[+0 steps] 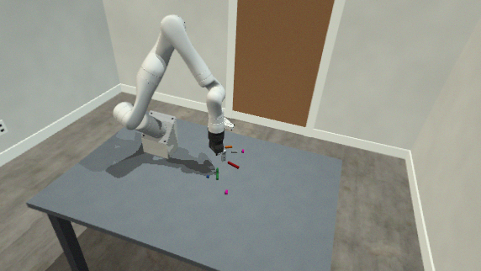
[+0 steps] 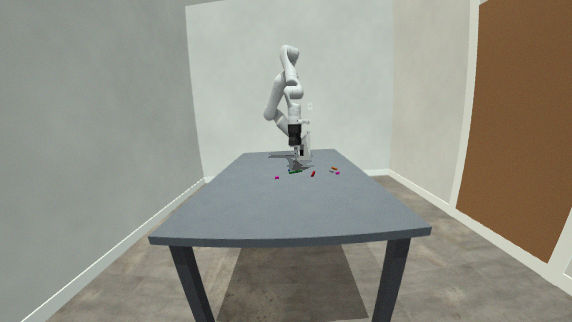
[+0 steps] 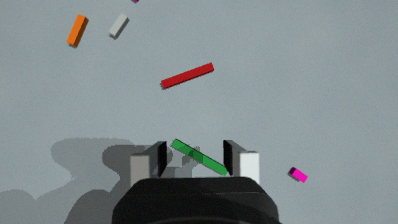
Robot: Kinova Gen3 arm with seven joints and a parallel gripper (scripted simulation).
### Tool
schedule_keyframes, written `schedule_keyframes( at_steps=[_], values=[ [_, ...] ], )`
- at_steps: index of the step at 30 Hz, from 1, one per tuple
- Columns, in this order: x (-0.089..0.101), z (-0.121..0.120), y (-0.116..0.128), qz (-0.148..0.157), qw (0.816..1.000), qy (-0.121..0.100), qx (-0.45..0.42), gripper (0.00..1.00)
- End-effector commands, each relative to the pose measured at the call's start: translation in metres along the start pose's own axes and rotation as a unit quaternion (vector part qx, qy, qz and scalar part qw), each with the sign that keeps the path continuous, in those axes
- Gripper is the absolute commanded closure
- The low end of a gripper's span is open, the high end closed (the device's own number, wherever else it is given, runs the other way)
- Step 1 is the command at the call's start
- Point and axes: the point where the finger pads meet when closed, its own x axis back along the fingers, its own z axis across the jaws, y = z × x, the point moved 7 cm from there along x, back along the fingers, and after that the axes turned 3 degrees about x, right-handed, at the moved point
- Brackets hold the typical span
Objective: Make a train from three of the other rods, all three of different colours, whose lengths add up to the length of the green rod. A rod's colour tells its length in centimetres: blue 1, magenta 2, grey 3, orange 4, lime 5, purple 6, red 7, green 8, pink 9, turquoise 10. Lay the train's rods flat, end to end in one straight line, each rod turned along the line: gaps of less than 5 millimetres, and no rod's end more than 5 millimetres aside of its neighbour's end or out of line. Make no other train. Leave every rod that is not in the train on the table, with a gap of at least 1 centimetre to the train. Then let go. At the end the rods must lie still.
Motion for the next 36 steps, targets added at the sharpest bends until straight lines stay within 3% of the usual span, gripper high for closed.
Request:
schedule_keyframes(
  at_steps=[1, 10, 20, 22, 29, 36],
  values=[
    [0.001, 0.001, -0.009, 0.004, 1.000, 0.000, 0.031, 0.00],
    [0.002, -0.004, -0.030, 0.006, 0.988, 0.004, 0.152, 0.00],
    [0.002, -0.014, -0.060, 0.009, 0.942, 0.009, 0.336, 0.00],
    [0.002, -0.014, -0.060, 0.009, 0.942, 0.009, 0.336, 0.00],
    [0.002, -0.023, -0.079, 0.010, 0.886, 0.012, 0.464, 0.00],
    [0.000, -0.033, -0.097, 0.010, 0.813, 0.014, 0.582, 0.00]
  ],
)
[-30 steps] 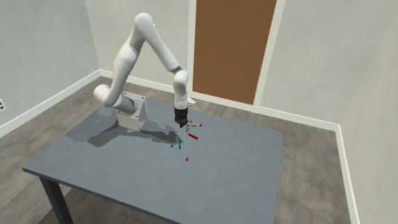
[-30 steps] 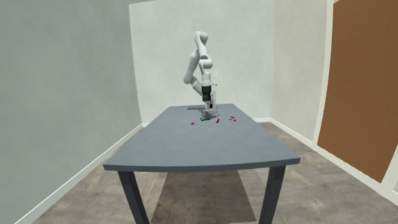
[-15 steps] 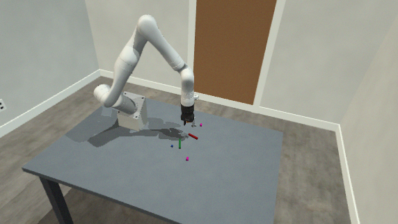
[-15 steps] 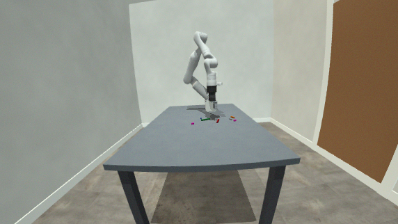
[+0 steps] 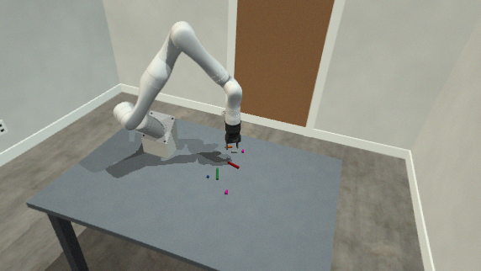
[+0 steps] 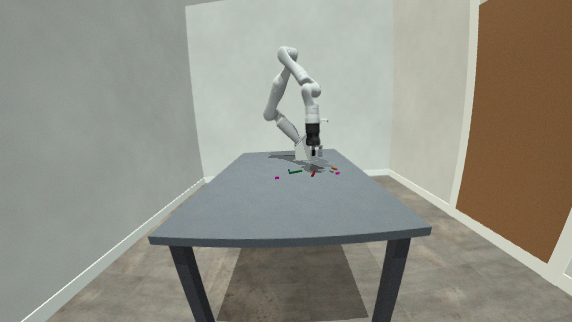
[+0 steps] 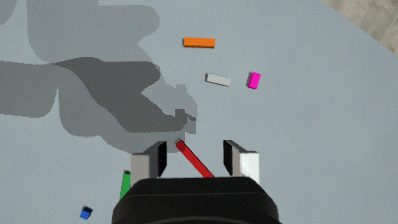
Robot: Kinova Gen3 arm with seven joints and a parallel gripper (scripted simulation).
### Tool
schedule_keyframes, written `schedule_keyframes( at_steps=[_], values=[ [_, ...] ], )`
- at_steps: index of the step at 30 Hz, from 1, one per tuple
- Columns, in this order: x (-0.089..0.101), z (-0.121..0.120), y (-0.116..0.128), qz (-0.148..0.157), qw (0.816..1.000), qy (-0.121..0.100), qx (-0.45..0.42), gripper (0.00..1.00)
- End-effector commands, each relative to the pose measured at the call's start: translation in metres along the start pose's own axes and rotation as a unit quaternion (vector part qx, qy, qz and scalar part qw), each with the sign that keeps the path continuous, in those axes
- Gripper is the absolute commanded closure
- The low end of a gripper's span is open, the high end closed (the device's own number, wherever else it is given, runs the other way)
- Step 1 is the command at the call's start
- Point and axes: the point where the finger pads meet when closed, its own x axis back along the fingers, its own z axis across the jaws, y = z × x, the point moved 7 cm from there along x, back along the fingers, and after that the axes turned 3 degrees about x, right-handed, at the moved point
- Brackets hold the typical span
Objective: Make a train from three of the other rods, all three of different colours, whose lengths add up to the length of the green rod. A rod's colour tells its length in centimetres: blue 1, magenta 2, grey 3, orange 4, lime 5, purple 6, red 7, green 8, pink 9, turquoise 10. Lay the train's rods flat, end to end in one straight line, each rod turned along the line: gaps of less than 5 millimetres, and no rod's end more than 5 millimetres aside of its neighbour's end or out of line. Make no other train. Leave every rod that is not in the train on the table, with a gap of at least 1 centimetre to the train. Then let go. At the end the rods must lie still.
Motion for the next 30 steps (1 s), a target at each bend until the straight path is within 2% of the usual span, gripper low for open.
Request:
schedule_keyframes(
  at_steps=[1, 3, 8, 18, 20, 30],
  values=[
    [-0.002, 0.006, -0.004, 0.003, 0.999, 0.001, 0.036, 0.00],
    [-0.002, 0.006, -0.004, 0.003, 0.999, 0.001, 0.036, 0.00],
    [-0.004, 0.014, -0.015, 0.004, 0.991, 0.001, 0.132, 0.00],
    [-0.009, 0.025, -0.034, 0.008, 0.952, 0.000, 0.306, 0.00],
    [-0.009, 0.025, -0.034, 0.008, 0.952, 0.000, 0.306, 0.00],
    [-0.015, 0.033, -0.050, 0.012, 0.896, -0.002, 0.443, 0.00]
  ],
)
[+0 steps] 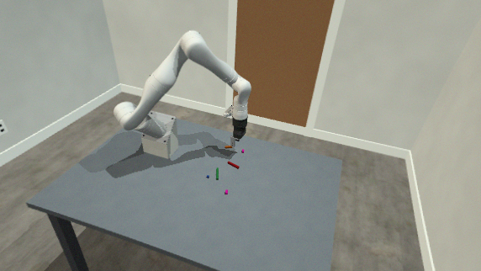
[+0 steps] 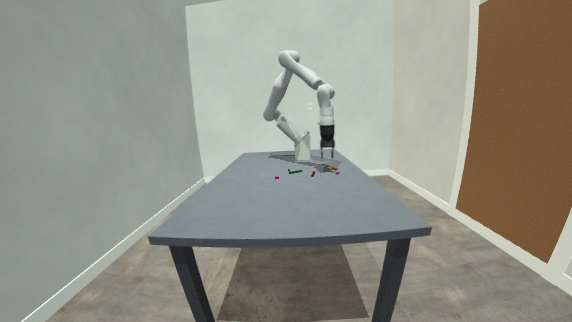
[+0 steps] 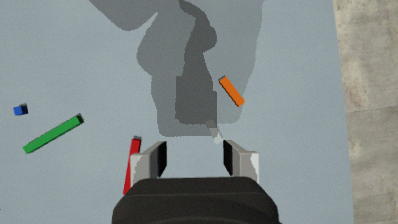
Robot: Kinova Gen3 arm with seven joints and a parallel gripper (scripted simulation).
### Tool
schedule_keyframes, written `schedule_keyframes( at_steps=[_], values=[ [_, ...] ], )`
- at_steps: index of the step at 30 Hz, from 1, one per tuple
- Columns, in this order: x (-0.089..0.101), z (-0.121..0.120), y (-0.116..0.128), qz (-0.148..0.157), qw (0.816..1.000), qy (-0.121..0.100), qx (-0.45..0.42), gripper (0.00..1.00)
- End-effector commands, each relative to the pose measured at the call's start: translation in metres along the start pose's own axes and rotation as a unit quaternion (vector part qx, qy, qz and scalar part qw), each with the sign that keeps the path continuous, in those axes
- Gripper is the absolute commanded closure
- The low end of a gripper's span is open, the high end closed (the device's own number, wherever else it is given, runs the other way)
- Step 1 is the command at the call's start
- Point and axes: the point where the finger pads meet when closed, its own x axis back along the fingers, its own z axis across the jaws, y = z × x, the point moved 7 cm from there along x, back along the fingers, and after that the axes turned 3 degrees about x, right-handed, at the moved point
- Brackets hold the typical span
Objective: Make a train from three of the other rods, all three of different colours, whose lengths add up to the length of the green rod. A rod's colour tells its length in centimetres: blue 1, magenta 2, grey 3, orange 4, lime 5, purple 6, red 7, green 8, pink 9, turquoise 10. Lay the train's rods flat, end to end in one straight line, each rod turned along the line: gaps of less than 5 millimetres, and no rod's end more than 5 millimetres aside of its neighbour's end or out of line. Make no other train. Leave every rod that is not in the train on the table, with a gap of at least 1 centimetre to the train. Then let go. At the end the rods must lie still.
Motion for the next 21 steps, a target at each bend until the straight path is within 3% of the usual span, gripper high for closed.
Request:
schedule_keyframes(
  at_steps=[1, 21],
  values=[
    [-0.004, 0.004, 0.000, 0.003, 1.000, 0.000, 0.024, 0.00],
    [-0.012, 0.022, -0.005, 0.013, 0.983, -0.001, 0.182, 0.00]
  ],
)
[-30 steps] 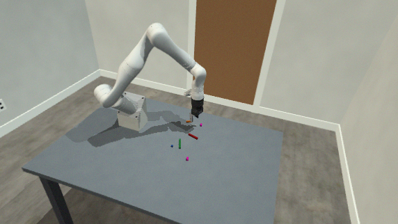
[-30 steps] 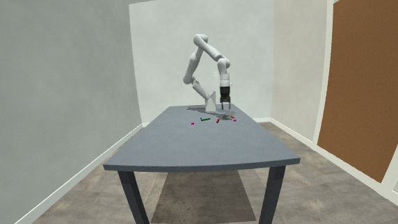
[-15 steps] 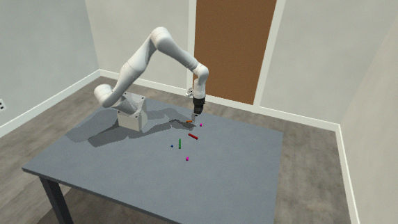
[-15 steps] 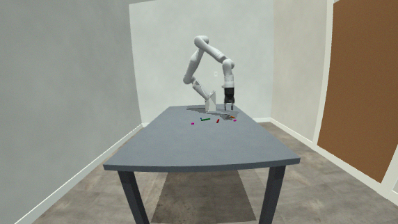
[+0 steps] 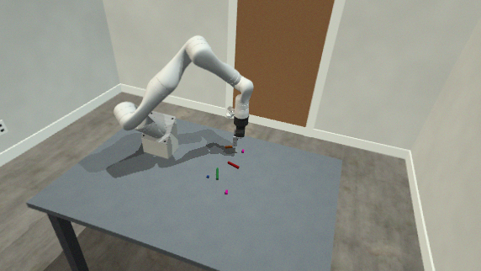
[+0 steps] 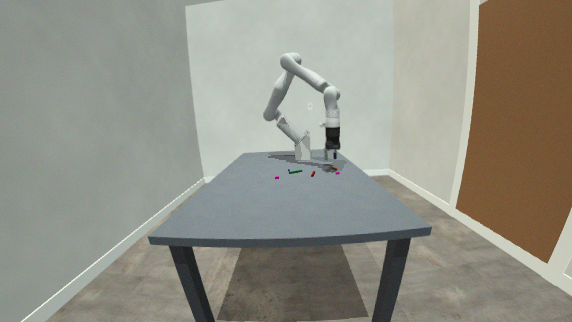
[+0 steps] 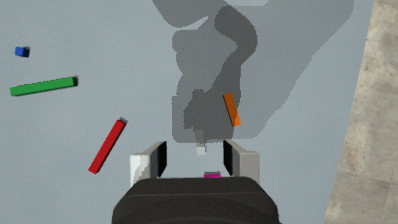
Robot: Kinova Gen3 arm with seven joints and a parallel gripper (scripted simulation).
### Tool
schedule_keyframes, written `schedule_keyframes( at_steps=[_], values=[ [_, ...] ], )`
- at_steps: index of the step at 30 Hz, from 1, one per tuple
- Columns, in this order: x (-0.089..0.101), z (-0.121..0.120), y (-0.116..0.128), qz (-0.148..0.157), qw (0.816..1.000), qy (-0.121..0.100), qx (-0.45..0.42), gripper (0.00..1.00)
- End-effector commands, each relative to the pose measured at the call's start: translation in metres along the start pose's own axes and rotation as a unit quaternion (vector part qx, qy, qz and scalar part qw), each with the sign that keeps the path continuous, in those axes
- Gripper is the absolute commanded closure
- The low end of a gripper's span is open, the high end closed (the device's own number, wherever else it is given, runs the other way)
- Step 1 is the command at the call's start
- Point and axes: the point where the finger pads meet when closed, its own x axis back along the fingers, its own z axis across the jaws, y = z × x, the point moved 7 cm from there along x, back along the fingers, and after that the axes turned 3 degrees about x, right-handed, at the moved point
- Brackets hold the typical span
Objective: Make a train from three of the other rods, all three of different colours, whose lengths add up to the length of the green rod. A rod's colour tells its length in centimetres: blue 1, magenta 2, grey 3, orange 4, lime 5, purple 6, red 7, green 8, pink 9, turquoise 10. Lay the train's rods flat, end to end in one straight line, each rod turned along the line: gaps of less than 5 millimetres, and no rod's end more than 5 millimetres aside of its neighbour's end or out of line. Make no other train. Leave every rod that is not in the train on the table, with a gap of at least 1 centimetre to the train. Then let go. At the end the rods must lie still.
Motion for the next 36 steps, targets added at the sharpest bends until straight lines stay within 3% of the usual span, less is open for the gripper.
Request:
schedule_keyframes(
  at_steps=[1, 26, 27, 36],
  values=[
    [-0.0019, 0.0018, 0.0005, 0.001, 1.000, 0.000, 0.010, 0.00],
    [-0.0040, 0.0058, 0.0007, 0.004, 0.999, 0.000, 0.046, 0.00],
    [-0.0040, 0.0058, 0.0007, 0.004, 0.999, 0.000, 0.046, 0.46],
    [-0.0040, 0.0058, 0.0007, 0.004, 0.999, 0.000, 0.046, 0.46]
  ],
)
